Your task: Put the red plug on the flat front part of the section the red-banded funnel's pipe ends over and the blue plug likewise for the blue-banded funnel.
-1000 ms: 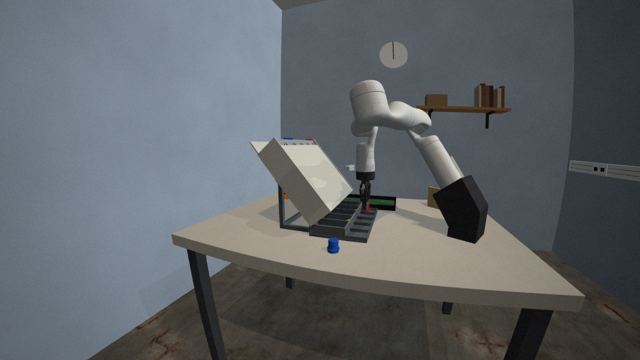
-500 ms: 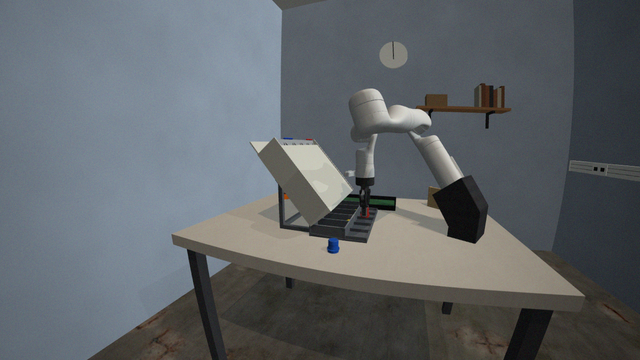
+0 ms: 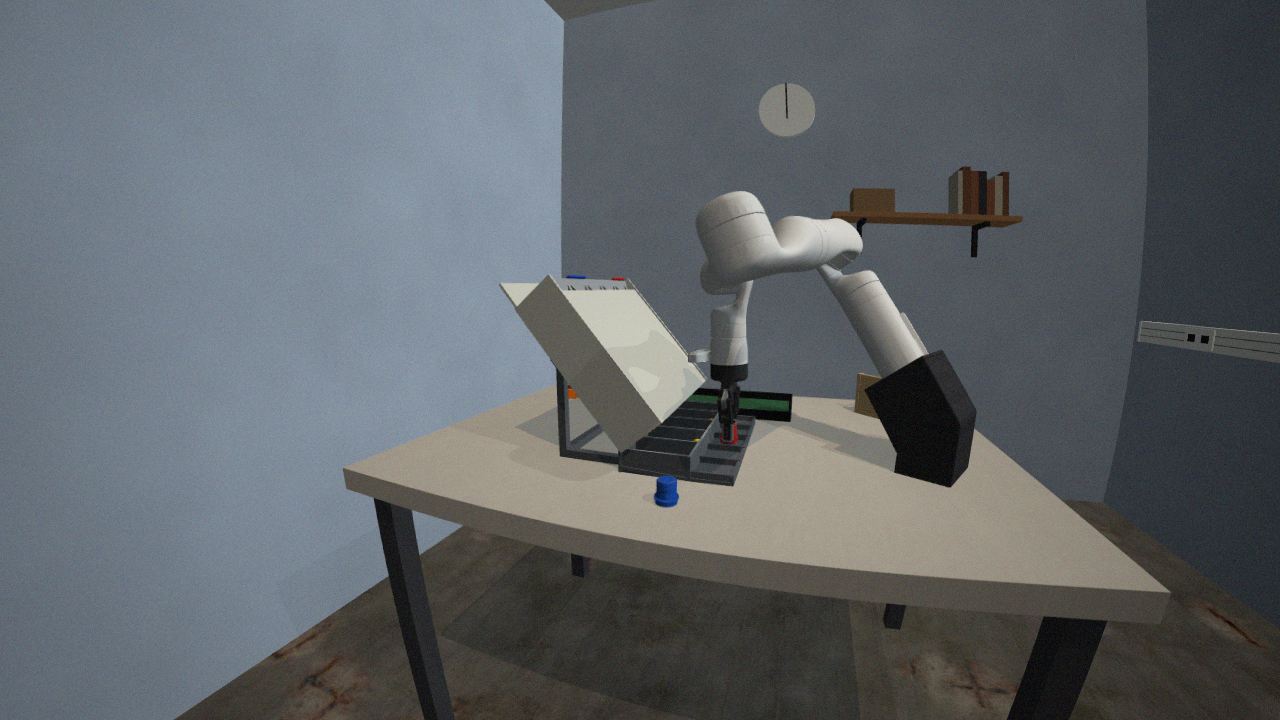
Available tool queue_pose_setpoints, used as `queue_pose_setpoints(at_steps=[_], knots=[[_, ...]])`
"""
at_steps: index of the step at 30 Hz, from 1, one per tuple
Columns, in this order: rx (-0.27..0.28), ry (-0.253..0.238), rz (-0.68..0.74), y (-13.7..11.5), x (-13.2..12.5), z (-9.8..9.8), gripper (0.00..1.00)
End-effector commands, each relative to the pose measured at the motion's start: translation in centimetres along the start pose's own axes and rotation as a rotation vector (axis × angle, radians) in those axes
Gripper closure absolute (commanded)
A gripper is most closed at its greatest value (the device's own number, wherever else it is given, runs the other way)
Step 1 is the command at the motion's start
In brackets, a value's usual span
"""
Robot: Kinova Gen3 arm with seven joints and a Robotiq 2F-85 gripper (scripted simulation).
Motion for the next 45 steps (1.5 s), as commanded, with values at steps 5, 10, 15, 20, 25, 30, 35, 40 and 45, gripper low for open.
queue_pose_setpoints(at_steps=[5, 10, 15, 20, 25, 30, 35, 40, 45], knots=[[0.002, 0.006, 0.003, -0.13, 0.19, 0.42, 1.0], [0.002, 0.006, 0.003, -0.13, 0.19, 0.42, 1.0], [-0.004, 0.003, 0.0, -0.23, 0.3, 0.53, 1.0], [-0.004, 0.003, 0.0, -0.23, 0.3, 0.53, 1.0], [-0.004, 0.003, 0.0, -0.23, 0.3, 0.53, 1.0], [-0.006, 0.005, 0.001, -0.11, 0.31, 0.44, 0.58], [-0.006, 0.005, 0.001, -0.11, 0.31, 0.44, 0.58], [-0.006, 0.005, 0.001, -0.11, 0.31, 0.44, 0.58], [-0.006, 0.005, 0.001, -0.11, 0.31, 0.44, 0.58]])
Point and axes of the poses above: the point where the finger pads meet when closed, its own z axis out along the fingers, its own x axis across the jaws, y = z × x, the point moved 10 cm from there along -z, back along the fingers, and after that the axes turned 5 degrees about -z, right-handed, at the moved point
